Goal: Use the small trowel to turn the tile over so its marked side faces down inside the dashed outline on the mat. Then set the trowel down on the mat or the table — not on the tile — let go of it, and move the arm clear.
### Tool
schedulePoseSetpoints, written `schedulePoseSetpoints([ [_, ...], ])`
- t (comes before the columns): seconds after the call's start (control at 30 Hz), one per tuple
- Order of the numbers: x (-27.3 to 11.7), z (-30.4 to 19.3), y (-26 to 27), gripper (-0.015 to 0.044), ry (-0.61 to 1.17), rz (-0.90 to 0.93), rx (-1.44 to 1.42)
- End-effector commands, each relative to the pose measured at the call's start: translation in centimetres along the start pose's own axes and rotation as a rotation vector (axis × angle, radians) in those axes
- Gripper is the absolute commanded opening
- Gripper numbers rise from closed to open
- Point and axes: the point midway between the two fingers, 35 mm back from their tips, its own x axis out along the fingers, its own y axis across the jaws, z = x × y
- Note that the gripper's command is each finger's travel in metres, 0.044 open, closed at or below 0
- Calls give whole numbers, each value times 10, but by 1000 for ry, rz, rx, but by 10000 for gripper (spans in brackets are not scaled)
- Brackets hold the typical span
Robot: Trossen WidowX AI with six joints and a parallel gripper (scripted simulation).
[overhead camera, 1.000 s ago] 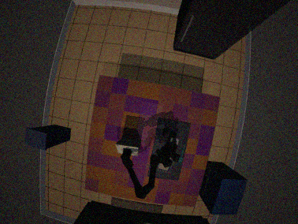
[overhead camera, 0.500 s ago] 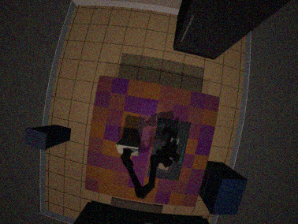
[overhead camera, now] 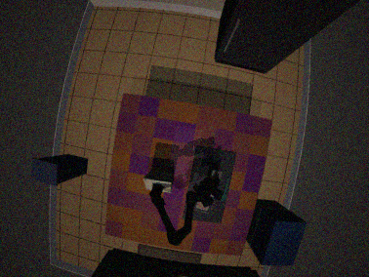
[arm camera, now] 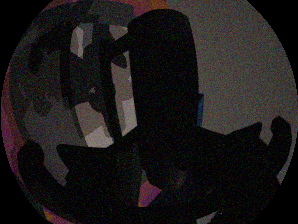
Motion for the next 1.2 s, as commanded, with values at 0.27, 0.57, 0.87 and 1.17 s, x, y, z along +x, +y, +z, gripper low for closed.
schedulePoseSetpoints([
  [0.27, 3, 7, 0, 0, -26, 7, -41],
  [0.57, 20, 46, 2, 0, -190, 45, -282],
  [0.87, 31, 84, 8, 0, -368, 73, -505],
  [1.17, 36, 117, 19, 0, -559, 87, -706],
])
